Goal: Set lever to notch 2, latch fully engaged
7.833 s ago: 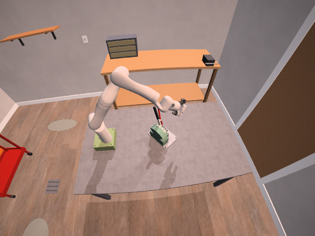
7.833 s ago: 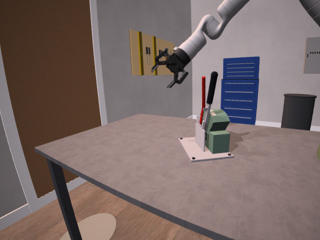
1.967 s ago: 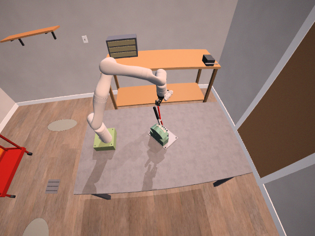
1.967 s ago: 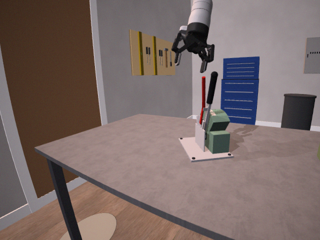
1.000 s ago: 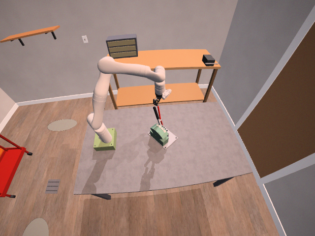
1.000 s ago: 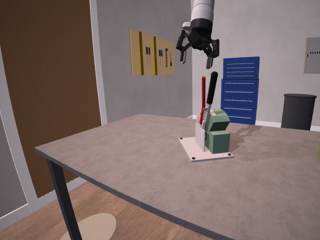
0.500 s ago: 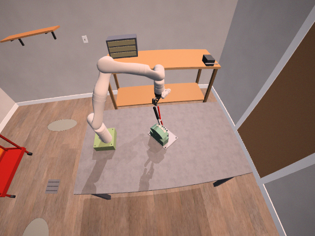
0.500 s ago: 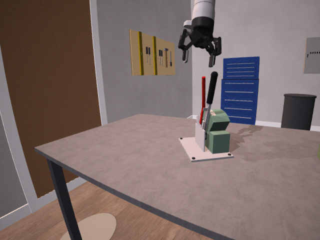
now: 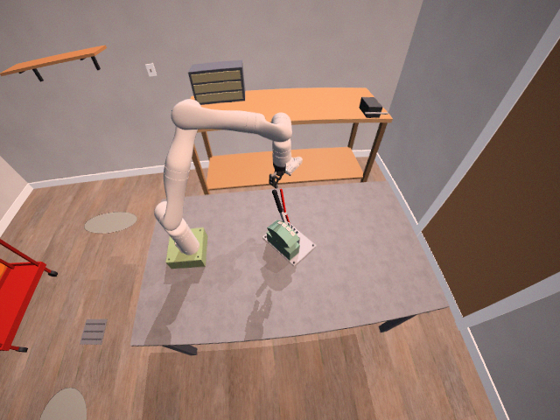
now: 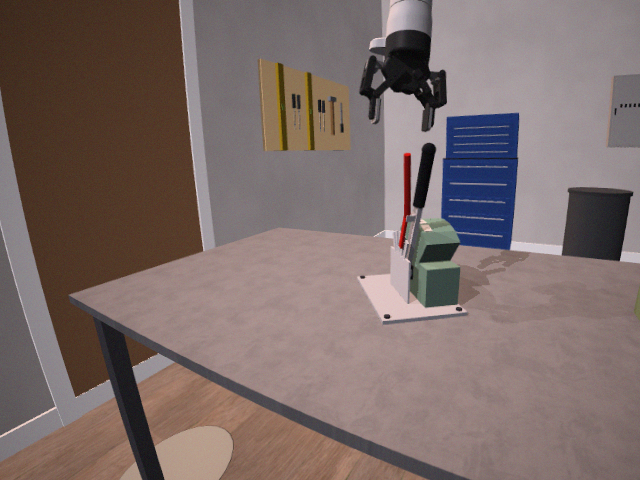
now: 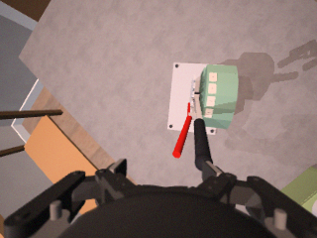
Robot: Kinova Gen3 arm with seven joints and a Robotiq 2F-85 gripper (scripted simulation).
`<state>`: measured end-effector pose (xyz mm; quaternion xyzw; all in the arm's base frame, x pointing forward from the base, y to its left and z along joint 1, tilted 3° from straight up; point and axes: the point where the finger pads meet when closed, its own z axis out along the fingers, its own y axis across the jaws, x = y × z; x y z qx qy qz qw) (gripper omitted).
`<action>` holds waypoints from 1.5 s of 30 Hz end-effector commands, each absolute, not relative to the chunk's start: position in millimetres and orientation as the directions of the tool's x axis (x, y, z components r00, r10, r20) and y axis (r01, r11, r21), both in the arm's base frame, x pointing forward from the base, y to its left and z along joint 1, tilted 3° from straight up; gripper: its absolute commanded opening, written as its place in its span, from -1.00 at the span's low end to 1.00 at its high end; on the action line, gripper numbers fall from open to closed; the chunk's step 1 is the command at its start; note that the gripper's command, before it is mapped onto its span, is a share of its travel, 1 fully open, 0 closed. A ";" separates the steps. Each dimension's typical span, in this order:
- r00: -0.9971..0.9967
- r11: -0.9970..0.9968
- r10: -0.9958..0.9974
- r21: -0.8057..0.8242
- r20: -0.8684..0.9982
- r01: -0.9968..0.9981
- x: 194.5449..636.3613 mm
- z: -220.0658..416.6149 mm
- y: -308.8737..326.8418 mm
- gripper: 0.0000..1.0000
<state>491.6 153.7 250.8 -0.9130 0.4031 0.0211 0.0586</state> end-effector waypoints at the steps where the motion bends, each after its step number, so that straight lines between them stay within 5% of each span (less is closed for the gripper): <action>1: 0.669 -0.665 -0.740 -0.071 -0.071 -0.743 488.2 258.2 150.5 1.00; 45: 0.642 -0.642 -0.766 0.005 -0.029 -0.767 471.8 270.7 138.2 1.00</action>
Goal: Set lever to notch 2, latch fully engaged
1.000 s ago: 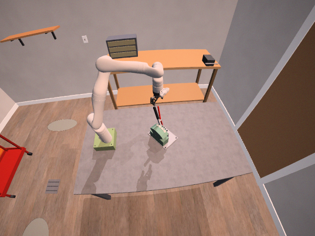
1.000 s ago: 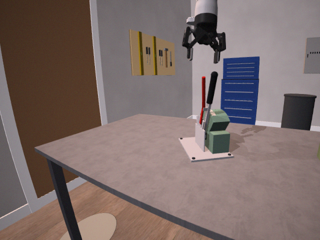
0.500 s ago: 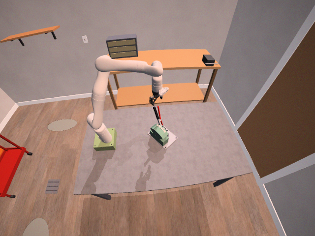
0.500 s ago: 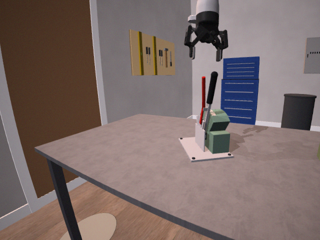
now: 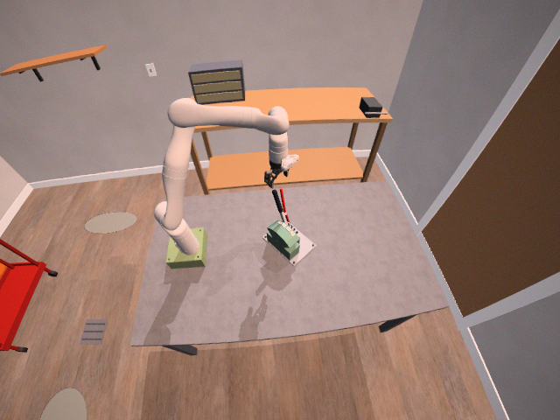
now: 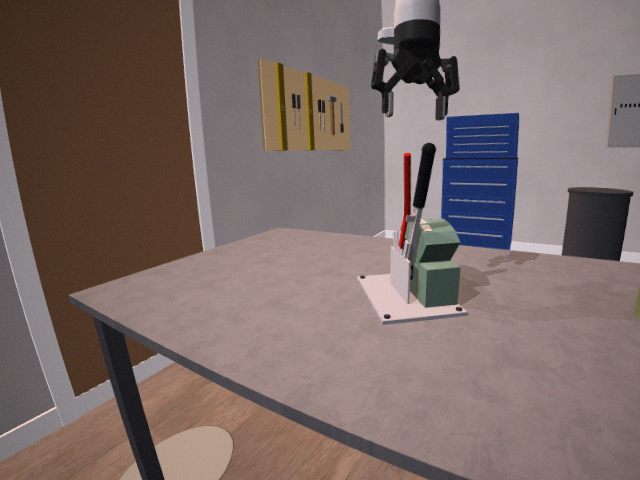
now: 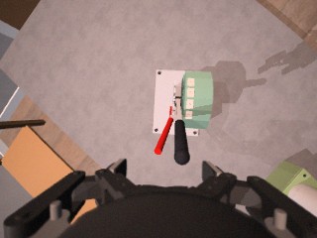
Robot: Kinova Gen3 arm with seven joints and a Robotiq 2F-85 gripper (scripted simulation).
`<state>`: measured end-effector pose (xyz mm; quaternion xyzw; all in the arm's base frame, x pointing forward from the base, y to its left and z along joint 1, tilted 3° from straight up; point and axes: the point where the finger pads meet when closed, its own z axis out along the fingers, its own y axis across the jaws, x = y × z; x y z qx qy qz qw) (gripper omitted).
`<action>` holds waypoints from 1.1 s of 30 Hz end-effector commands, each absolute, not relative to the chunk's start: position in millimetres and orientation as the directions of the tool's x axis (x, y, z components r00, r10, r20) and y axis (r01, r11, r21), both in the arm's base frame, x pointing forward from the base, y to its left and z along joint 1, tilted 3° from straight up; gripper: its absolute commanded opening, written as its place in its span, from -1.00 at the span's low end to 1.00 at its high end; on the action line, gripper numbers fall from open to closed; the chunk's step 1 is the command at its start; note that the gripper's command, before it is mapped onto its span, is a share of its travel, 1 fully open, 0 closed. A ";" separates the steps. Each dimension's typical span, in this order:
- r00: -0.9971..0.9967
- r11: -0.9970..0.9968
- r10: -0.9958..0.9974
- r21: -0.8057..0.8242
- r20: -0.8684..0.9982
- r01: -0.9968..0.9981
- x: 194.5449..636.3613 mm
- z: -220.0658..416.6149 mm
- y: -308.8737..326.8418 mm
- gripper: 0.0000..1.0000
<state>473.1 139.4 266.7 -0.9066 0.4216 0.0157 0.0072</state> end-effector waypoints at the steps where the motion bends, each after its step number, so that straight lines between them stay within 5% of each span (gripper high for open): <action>1: 0.639 -0.640 -0.769 0.012 -0.022 -0.769 470.8 273.1 137.0 1.00; 33: 0.624 -0.624 -0.781 0.046 0.004 -0.780 463.5 280.2 130.5 1.00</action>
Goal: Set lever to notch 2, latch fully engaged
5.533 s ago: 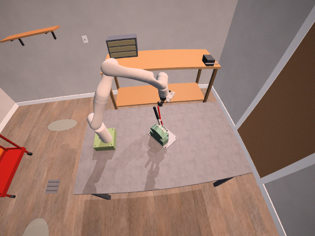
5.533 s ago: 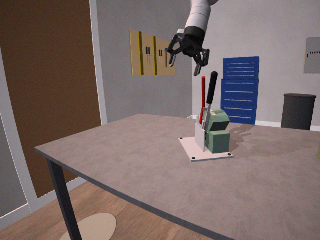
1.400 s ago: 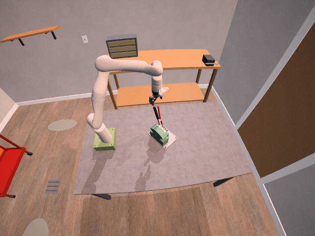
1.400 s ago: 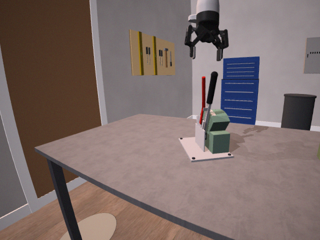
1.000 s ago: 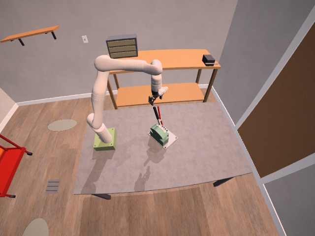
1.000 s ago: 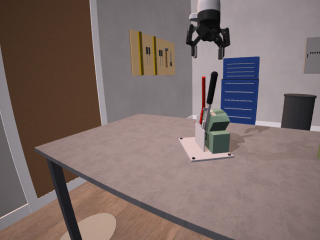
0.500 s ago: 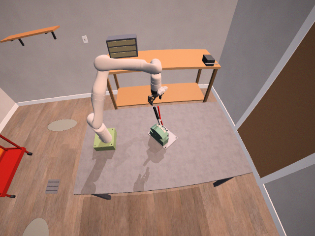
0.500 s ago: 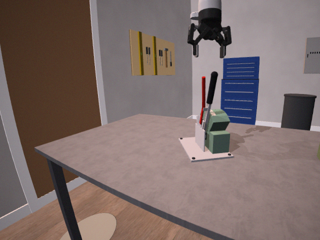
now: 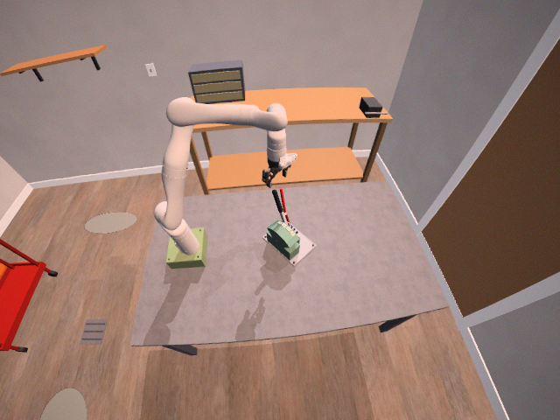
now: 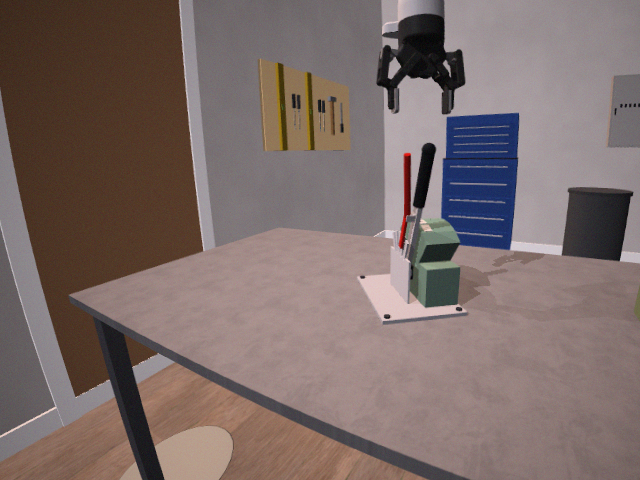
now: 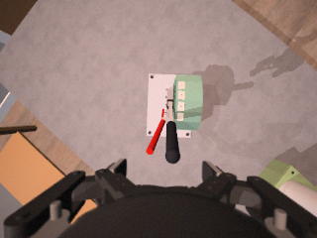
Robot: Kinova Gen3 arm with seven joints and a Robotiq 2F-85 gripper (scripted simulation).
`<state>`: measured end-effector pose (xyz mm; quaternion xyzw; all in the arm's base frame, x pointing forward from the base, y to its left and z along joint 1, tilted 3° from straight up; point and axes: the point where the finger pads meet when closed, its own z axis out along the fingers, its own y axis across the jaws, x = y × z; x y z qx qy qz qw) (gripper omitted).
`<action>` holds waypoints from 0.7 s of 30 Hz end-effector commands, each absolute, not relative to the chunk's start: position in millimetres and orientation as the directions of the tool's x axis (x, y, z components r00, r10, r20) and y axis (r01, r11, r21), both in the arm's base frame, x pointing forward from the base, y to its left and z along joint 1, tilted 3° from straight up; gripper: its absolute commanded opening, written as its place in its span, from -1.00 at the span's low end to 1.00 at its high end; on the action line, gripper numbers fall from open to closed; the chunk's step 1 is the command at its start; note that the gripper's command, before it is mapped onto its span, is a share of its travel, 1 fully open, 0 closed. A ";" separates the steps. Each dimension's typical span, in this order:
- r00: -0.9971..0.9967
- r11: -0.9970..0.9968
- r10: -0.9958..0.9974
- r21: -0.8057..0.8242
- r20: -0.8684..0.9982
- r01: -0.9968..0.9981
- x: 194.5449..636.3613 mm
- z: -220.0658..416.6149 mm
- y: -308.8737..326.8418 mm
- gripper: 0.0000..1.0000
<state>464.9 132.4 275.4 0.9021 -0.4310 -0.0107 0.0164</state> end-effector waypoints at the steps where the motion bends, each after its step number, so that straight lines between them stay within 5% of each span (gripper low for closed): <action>1: 0.624 -0.623 -0.781 0.046 0.004 -0.781 463.4 280.1 130.5 1.00; 21: 0.619 -0.618 -0.785 0.056 0.012 -0.784 461.1 282.4 128.4 1.00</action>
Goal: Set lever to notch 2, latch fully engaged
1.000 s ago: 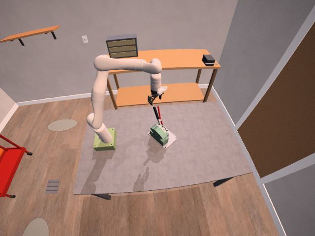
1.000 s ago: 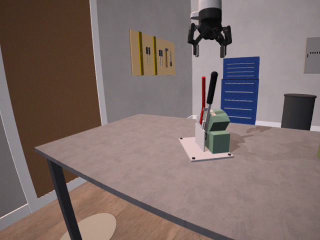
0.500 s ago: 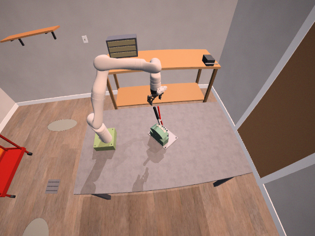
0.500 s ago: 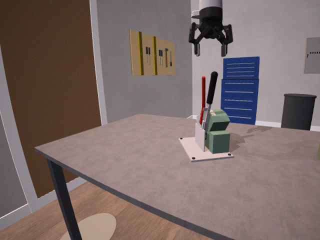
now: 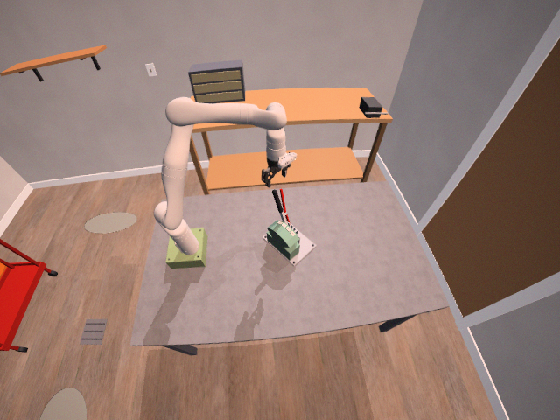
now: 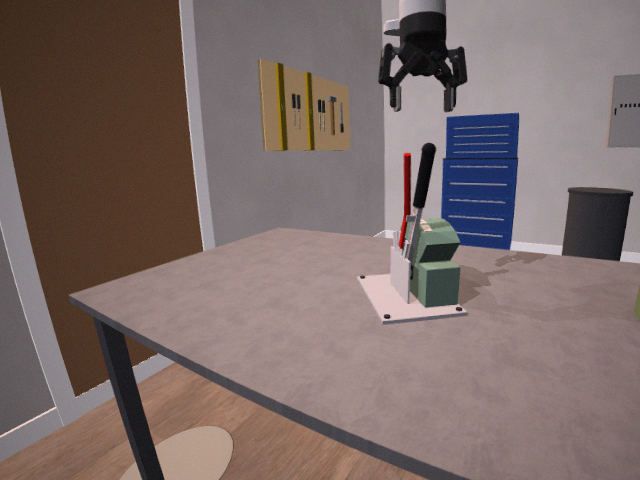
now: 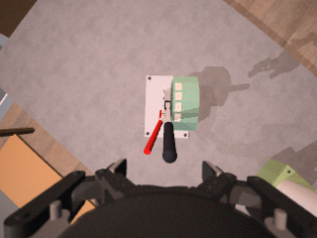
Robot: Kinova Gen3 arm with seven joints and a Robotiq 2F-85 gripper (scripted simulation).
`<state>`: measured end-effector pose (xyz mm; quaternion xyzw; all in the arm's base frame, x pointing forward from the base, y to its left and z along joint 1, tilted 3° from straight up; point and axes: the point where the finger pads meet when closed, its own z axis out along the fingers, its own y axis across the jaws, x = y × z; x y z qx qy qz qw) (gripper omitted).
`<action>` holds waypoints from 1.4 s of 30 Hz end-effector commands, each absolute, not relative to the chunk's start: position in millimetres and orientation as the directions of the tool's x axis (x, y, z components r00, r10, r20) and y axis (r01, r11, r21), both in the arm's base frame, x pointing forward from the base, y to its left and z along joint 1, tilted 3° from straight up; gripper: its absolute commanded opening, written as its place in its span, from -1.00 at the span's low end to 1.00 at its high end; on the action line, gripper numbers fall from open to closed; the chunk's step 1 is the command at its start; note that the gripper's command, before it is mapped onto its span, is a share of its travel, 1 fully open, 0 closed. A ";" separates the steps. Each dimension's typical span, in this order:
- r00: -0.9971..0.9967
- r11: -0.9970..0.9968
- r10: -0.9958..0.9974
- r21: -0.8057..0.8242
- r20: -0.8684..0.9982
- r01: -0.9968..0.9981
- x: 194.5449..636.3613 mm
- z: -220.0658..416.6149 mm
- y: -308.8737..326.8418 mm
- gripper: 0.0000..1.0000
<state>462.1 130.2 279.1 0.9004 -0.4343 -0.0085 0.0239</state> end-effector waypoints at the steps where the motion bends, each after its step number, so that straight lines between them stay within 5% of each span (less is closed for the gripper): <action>1: 0.619 -0.618 -0.785 0.056 0.012 -0.784 461.1 282.4 128.4 1.00; 5: 0.619 -0.618 -0.785 0.056 0.012 -0.784 461.1 282.4 128.4 1.00; 6: 0.619 -0.618 -0.785 0.056 0.012 -0.784 461.1 282.4 128.4 -1.00; 42: 0.619 -0.618 -0.785 0.056 0.012 -0.784 461.1 282.4 128.4 -1.00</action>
